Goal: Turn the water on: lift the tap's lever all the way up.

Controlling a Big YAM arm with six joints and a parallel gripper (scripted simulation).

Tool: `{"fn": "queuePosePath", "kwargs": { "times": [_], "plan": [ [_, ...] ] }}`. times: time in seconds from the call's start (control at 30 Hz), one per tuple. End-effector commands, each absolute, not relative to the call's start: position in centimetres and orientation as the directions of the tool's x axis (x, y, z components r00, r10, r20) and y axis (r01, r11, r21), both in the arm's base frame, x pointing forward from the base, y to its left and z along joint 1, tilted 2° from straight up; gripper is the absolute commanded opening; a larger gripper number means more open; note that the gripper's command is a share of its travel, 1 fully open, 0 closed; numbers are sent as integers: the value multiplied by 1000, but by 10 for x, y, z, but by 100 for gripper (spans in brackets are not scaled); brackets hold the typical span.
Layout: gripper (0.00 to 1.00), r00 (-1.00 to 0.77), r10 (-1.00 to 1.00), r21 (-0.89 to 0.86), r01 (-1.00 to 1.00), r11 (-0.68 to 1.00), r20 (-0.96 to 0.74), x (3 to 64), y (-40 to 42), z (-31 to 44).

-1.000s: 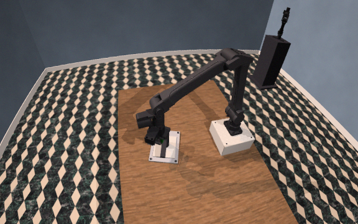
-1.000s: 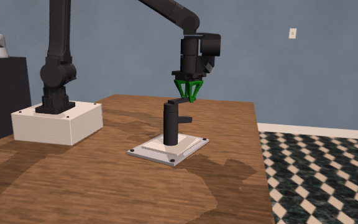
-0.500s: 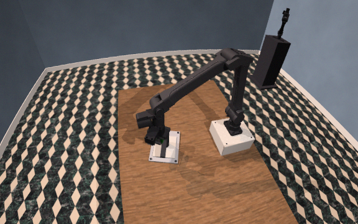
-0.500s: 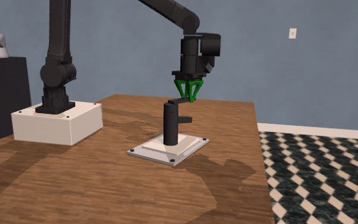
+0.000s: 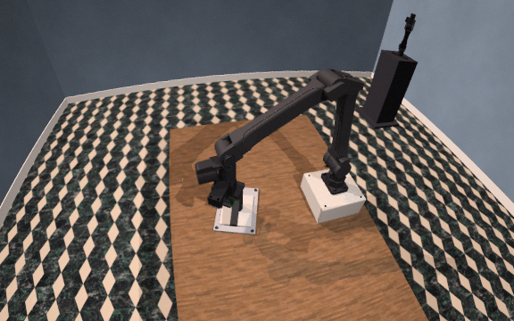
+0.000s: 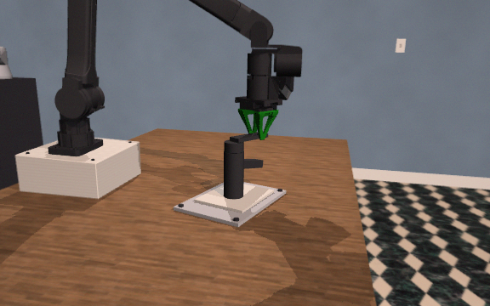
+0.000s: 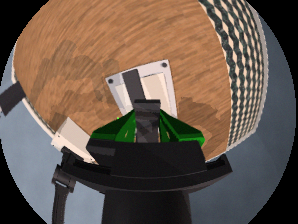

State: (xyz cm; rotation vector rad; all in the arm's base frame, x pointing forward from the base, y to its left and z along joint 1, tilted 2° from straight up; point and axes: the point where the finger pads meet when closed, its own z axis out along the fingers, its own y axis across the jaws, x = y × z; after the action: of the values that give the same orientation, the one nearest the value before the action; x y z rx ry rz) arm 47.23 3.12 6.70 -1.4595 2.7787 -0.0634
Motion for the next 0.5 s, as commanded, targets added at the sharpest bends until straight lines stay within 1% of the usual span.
{"fn": "queuePosePath", "kwargs": {
  "times": [0.0, 0.33, 0.47],
  "plan": [
    [0, -584, -812, -39, -812, 583, 15, 481, 25, 63],
    [0, -583, -813, -40, -812, 582, 15, 482, 24, 69],
    [0, -579, -815, -58, -814, 578, 0, 486, 23, 88]
  ]
}}
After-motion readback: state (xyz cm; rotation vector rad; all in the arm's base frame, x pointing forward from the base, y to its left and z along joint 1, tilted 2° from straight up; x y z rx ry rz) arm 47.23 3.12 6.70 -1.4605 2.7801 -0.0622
